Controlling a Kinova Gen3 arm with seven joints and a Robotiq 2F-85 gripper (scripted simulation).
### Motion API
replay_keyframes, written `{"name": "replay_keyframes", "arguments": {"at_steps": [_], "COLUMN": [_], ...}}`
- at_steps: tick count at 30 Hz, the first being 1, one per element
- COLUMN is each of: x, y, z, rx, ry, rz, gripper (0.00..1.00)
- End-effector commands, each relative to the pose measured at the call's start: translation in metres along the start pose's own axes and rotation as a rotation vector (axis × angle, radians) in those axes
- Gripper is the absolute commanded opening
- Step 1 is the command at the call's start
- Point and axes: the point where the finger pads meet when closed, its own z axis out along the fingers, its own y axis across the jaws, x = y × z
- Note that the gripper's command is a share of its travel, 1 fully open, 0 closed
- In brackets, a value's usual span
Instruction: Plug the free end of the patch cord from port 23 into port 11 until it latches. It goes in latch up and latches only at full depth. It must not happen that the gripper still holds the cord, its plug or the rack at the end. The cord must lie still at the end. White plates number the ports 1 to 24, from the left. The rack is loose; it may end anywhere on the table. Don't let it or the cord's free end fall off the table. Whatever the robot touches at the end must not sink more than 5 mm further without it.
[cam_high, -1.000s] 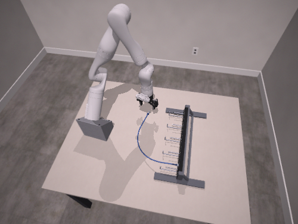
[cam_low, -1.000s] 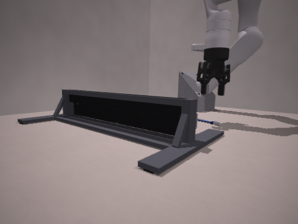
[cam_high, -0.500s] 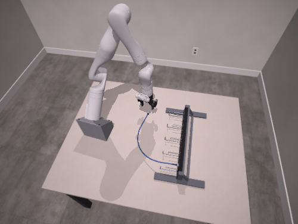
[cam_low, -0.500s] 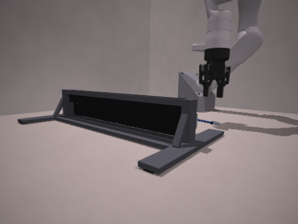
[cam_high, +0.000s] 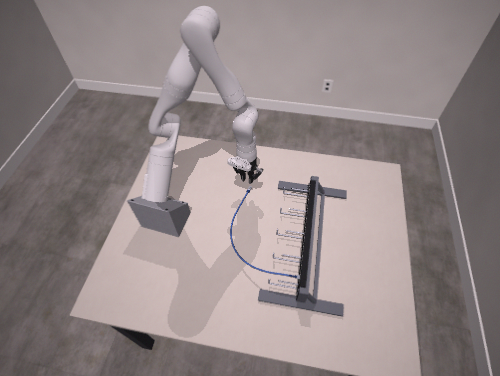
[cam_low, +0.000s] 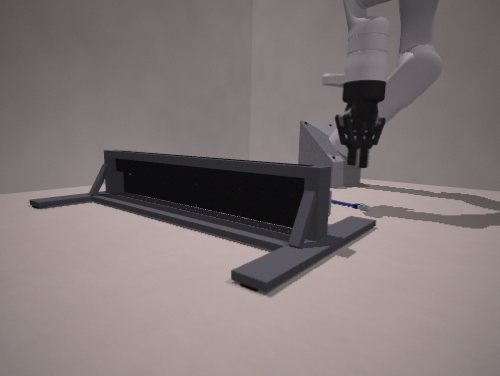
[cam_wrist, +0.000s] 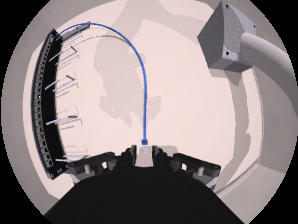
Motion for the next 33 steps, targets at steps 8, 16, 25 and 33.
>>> {"name": "replay_keyframes", "arguments": {"at_steps": [8, 16, 25, 33], "x": [0.000, 0.000, 0.010, 0.021], "y": [0.000, -0.001, -0.014, -0.036], "z": [0.000, -0.001, -0.008, -0.022], "rx": [0.001, 0.003, 0.059, 0.149], "ry": [0.000, 0.001, 0.018, 0.053], "rz": [0.000, -0.006, -0.162, -0.413], "gripper": [0.00, 0.00, 0.00, 0.00]}}
